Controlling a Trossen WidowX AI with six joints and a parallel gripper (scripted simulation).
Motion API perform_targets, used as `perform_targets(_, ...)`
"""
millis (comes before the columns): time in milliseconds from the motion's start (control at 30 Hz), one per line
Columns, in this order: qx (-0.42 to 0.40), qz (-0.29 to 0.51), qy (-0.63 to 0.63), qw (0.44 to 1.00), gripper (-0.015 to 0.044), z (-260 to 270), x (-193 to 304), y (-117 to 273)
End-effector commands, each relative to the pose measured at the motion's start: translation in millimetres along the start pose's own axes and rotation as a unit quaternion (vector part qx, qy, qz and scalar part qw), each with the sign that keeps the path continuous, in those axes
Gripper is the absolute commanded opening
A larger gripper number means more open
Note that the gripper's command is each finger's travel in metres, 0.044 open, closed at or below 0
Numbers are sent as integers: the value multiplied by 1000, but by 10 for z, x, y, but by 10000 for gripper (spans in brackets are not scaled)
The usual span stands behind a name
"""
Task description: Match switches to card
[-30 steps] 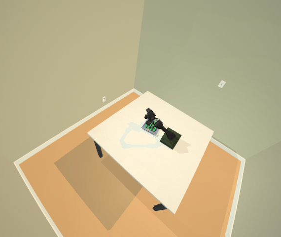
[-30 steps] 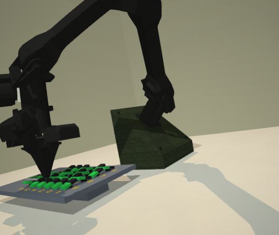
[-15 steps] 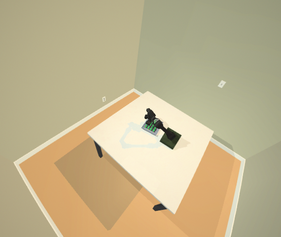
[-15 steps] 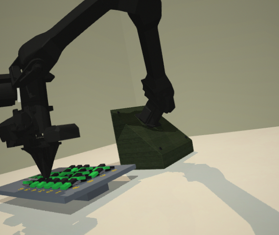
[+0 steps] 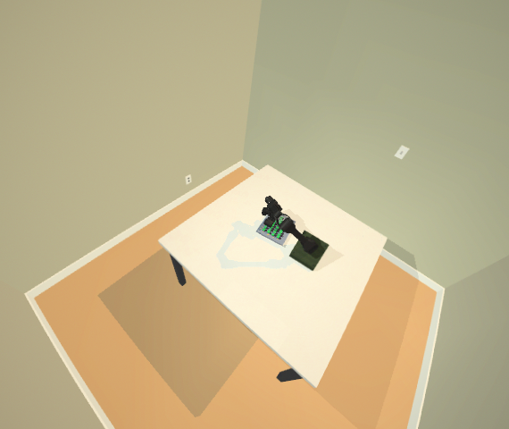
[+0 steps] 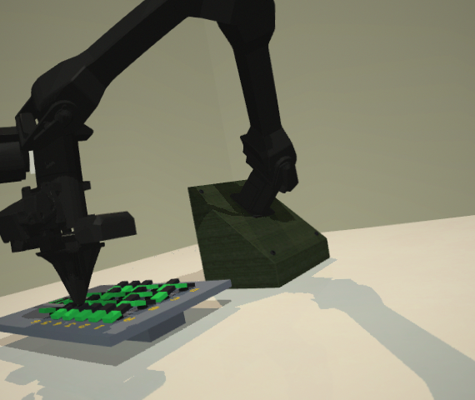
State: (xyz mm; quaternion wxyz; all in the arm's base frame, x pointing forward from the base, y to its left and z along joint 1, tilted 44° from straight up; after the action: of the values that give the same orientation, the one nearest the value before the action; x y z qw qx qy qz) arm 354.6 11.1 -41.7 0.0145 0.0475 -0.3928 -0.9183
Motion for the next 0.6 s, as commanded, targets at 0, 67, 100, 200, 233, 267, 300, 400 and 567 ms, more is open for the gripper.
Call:
perform_targets(0,-2,0,-2,1000,0,6,4,-16)
perform_targets(67,-2,0,-2,1000,0,6,4,-18)
perform_targets(100,-2,0,-2,1000,0,6,4,-20)
perform_targets(200,-2,0,-2,1000,0,6,4,-24)
perform_targets(233,-2,0,-2,1000,0,6,4,-25)
perform_targets(267,-2,0,-2,1000,0,6,4,-26)
perform_targets(300,-2,0,-2,1000,0,6,4,-28)
perform_targets(400,-2,0,-2,1000,0,6,4,-32)
perform_targets(567,-2,0,-2,1000,0,6,5,-38)
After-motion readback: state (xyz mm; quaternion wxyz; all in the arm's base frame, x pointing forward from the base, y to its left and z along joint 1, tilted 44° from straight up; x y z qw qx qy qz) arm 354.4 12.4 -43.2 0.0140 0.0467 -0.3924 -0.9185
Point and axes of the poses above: the point midway between the two fingers, 35 mm back from their tips, its own y axis back along the fingers, its own z axis across the jaws, x = y × z, the point moved 1 cm from there along y, back along the fingers, and after that the axes turned 3 degrees about -y, right-handed, at the moved point
